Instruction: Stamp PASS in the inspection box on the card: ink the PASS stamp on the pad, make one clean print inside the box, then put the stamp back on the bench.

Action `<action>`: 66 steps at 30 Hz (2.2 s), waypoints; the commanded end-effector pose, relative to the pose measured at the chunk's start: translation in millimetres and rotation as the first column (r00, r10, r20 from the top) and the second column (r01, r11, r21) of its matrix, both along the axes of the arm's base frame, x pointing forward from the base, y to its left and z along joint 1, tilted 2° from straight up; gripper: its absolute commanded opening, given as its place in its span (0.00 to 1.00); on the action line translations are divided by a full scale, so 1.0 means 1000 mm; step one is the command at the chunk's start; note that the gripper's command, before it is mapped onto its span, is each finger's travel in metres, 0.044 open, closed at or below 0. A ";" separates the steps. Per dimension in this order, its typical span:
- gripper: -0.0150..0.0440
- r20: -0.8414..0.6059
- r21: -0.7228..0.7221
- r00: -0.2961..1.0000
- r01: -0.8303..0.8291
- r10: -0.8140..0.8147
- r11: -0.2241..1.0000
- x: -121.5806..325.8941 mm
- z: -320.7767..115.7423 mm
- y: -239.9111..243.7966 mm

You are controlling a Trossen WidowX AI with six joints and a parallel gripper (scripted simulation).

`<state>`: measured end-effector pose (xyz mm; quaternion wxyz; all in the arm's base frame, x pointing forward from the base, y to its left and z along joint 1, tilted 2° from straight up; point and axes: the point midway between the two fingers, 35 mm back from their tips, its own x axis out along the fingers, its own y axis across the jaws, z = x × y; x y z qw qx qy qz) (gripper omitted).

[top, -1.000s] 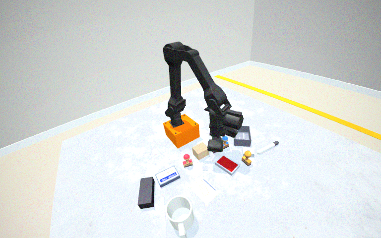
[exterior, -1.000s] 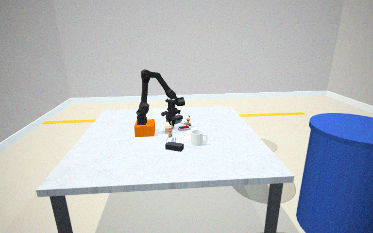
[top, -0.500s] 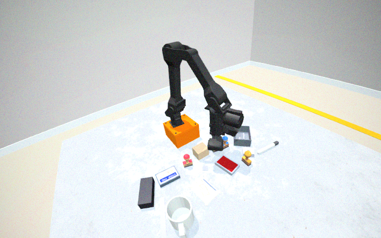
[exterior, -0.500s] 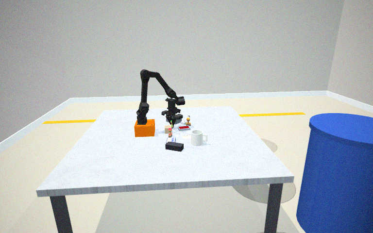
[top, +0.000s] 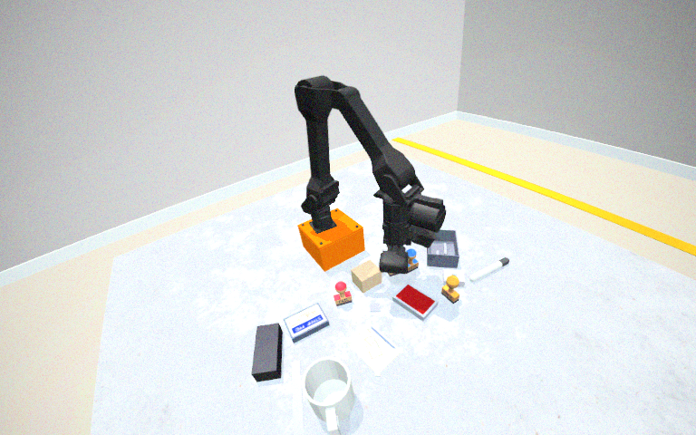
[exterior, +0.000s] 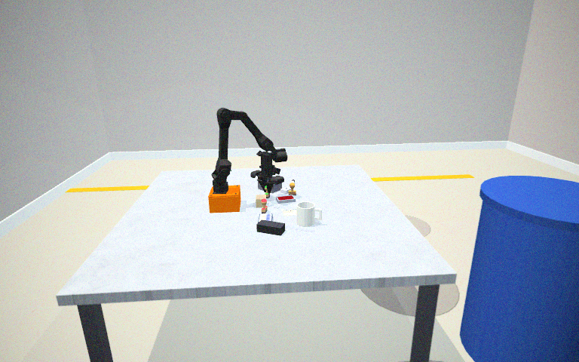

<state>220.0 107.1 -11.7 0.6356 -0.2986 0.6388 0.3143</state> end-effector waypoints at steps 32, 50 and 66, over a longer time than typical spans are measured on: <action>0.25 0.004 0.003 1.000 -0.002 0.002 1.000 0.002 0.018 0.000; 0.25 0.005 0.003 1.000 -0.002 0.002 1.000 0.002 0.027 0.000; 0.25 0.005 0.003 1.000 -0.002 0.002 1.000 0.002 0.035 0.000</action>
